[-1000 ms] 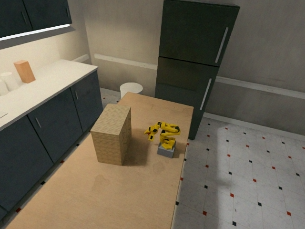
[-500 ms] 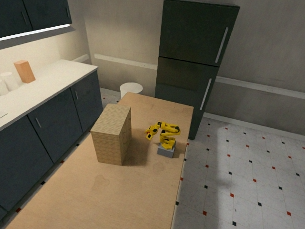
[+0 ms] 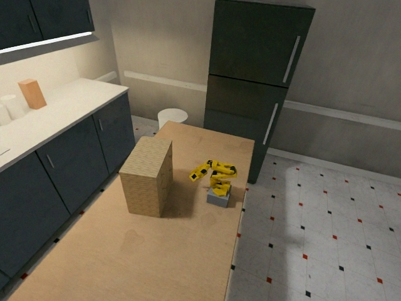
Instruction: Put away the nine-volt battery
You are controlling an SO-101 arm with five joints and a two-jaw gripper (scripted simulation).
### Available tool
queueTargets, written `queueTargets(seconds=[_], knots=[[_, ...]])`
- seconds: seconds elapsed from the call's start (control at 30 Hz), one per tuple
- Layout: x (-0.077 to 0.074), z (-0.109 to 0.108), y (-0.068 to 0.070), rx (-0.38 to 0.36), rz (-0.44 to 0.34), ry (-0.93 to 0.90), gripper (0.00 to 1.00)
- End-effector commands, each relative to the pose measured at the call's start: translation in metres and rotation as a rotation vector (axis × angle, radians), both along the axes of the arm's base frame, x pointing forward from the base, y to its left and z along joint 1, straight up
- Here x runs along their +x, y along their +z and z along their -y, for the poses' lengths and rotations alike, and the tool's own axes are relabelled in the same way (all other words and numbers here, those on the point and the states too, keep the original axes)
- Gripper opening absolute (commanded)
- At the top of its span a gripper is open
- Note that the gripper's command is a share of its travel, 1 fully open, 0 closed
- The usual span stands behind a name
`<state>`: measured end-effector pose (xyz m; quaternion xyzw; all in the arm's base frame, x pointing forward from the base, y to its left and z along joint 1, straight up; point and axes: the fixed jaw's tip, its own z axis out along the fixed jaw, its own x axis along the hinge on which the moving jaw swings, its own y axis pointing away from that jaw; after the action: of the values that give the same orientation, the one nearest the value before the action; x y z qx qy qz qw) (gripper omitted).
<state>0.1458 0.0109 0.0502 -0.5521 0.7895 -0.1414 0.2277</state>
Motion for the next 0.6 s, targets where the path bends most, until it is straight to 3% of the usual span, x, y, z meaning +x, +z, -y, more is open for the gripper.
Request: queueTargets(seconds=[0.0, 0.57], knots=[[-0.0022, 0.0013, -0.0026, 0.049, -0.019, -0.096, 0.21], [-0.0006, 0.0008, -0.0017, 0.236, -0.026, -0.424, 0.21]])
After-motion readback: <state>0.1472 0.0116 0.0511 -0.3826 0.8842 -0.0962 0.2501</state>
